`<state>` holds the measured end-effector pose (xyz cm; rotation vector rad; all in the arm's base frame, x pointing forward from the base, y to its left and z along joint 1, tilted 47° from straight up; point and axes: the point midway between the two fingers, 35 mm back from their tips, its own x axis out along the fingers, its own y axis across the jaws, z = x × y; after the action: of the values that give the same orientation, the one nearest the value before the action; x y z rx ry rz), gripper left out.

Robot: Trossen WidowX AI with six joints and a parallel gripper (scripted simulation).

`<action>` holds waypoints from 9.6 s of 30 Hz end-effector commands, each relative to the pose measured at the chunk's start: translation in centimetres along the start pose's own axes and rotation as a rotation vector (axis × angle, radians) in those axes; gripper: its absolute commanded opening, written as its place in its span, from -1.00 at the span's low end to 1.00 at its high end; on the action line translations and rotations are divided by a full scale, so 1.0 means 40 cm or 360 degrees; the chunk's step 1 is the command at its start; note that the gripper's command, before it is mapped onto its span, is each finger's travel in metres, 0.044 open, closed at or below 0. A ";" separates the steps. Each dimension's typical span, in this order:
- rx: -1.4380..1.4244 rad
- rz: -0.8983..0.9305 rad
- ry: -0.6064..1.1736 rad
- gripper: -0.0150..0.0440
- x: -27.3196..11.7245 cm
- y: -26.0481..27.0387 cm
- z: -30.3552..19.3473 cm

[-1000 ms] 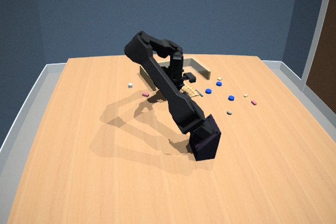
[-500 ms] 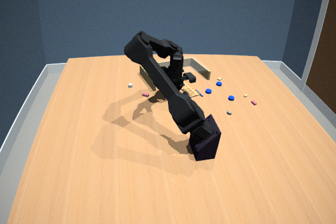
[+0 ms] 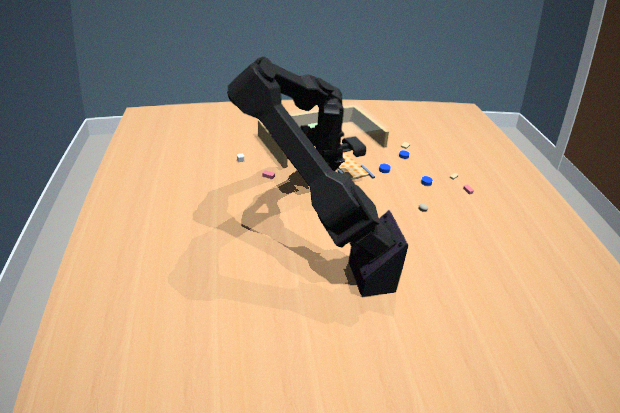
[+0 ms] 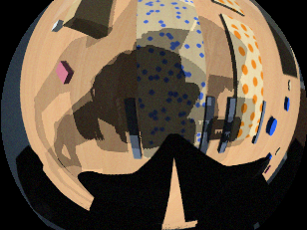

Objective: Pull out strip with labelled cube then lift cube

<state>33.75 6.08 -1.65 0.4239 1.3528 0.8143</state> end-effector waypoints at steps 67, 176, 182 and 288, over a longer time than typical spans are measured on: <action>0.0015 0.0006 0.0028 -0.49 0.009 -0.006 -0.278; -0.0010 0.0003 0.0026 1.00 -0.114 -0.008 -0.133; -0.0012 0.0003 0.0024 1.00 -0.119 -0.008 -0.084; -0.0012 0.0004 0.0023 -0.49 -0.127 0.021 -0.035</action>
<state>33.21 2.94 2.33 0.4175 1.3584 0.8279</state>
